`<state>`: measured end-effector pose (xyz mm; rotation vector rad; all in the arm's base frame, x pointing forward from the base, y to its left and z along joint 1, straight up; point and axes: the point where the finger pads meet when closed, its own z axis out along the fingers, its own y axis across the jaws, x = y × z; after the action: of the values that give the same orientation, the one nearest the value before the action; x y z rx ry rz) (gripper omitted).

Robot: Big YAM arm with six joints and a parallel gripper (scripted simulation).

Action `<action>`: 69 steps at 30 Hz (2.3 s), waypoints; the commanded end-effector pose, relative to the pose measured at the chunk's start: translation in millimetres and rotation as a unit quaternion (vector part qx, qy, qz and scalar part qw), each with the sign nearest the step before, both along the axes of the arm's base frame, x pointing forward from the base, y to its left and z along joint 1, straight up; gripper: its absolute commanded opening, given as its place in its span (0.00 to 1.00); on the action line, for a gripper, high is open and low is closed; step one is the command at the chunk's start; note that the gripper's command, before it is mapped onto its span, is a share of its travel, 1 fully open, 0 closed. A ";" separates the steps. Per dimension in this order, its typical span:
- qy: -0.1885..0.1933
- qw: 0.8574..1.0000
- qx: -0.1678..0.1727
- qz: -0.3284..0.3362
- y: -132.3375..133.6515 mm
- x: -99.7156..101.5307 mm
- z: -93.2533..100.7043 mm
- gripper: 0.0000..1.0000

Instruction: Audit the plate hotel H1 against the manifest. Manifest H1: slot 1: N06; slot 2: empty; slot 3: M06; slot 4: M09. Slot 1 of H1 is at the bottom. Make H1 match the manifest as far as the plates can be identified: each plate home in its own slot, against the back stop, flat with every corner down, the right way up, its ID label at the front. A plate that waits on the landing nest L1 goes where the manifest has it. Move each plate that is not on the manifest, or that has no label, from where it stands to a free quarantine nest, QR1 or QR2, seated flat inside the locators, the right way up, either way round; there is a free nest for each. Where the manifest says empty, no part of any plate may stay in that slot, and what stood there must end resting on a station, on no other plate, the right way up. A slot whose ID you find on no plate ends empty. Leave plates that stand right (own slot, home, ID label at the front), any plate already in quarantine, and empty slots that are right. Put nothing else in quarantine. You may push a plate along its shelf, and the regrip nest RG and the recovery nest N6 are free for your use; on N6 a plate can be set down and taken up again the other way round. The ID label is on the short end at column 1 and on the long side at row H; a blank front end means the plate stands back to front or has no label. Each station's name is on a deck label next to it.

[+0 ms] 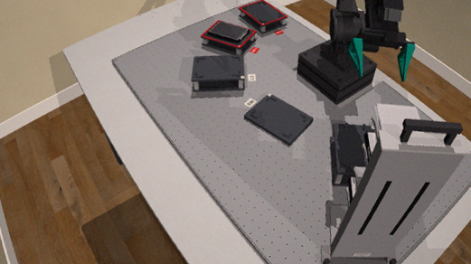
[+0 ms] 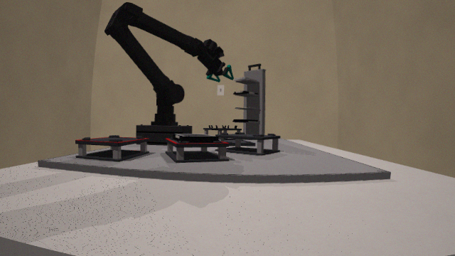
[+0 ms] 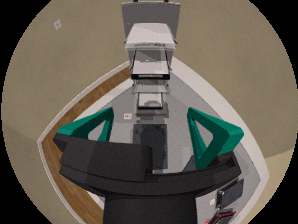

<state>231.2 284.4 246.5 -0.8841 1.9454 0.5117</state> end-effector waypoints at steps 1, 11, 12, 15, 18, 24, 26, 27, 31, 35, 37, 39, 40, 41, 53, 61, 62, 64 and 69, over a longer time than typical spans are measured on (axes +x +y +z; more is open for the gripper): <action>-0.009 1.000 0.019 0.000 4.3 -0.1 5.4 1.00; -0.007 1.000 0.017 0.000 2.0 -1.9 -23.2 1.00; -0.011 1.000 0.021 0.000 2.1 -2.2 -21.9 1.00; -0.006 1.000 0.015 0.000 1.2 -3.3 -37.9 1.00; -0.006 1.000 0.015 0.000 -0.1 -4.0 -47.9 1.00; -0.006 1.000 0.015 0.000 -2.3 -5.8 -67.9 1.00; -0.006 1.000 0.015 0.000 -2.7 -6.8 -74.6 1.00; -0.006 1.000 0.015 0.000 -2.7 -6.8 -74.6 1.00; -0.006 1.000 0.015 0.000 -4.0 -7.6 -84.6 1.00; -0.006 1.000 0.015 0.000 -5.1 -9.2 -98.1 1.00; -0.006 1.000 0.015 0.000 -6.1 -9.5 -104.8 1.00; -0.005 1.000 0.014 0.000 -6.7 -10.4 -111.5 1.00; -0.005 1.000 0.014 0.000 -6.9 -10.9 -114.9 1.00; -0.005 1.000 0.014 0.000 -7.3 -11.3 -118.3 1.00; -0.005 1.000 0.014 0.000 -11.3 -14.4 -152.2 1.00; -0.004 1.000 0.013 0.000 -12.5 -14.8 -176.6 1.00; -0.004 1.000 0.013 0.000 -12.5 -14.8 -176.6 1.00; -0.004 1.000 0.013 0.000 -12.6 -15.1 -183.5 1.00; -0.004 1.000 0.012 0.000 -13.1 -15.7 -200.9 1.00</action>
<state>215.5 267.2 47.8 -0.8823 1.9419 0.5134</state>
